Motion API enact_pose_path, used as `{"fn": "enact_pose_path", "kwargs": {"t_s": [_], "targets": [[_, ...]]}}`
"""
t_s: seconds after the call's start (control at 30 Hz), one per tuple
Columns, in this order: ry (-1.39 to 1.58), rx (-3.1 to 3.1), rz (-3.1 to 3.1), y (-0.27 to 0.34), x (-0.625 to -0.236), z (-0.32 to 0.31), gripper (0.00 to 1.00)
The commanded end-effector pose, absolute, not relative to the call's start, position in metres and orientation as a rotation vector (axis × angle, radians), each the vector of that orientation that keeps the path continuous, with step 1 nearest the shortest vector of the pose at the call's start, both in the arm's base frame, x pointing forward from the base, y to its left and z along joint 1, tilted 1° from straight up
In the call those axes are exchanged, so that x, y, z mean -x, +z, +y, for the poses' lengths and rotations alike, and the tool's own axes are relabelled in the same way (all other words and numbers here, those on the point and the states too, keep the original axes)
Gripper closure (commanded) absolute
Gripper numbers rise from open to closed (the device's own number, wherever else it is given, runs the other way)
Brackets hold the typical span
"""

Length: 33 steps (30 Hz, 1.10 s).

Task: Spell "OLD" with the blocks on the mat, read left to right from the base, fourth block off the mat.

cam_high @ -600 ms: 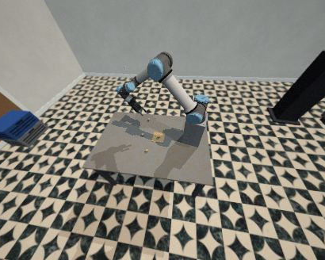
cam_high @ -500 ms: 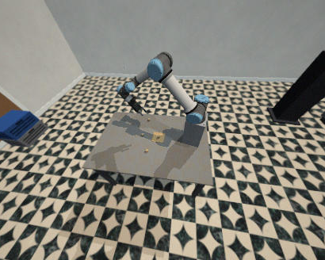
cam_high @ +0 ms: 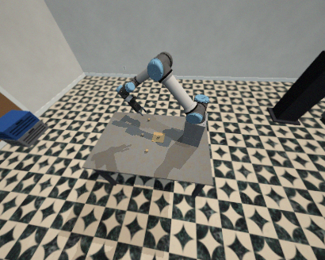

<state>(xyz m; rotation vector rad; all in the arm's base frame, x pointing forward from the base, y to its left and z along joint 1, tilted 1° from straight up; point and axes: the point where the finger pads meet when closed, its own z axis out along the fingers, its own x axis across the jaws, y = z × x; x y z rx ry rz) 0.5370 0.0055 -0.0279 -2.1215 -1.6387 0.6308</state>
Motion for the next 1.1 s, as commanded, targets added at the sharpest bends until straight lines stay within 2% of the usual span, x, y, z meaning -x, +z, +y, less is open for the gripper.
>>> {"fn": "enact_pose_path", "kwargs": {"t_s": [0.0, 0.2, 0.43, 0.5, 0.83, 1.07], "targets": [[0.629, 2.123, -1.641, -0.028, -0.538, 0.006, 0.00], [0.609, 2.121, -1.686, -0.047, -0.539, 0.028, 0.00], [0.527, 2.098, -1.845, -0.112, -0.532, 0.108, 0.00], [0.527, 2.098, -1.845, -0.112, -0.532, 0.108, 0.00], [0.351, 2.006, -2.105, -0.201, -0.482, 0.236, 0.00], [0.301, 1.971, -2.167, -0.220, -0.463, 0.265, 0.00]]}}
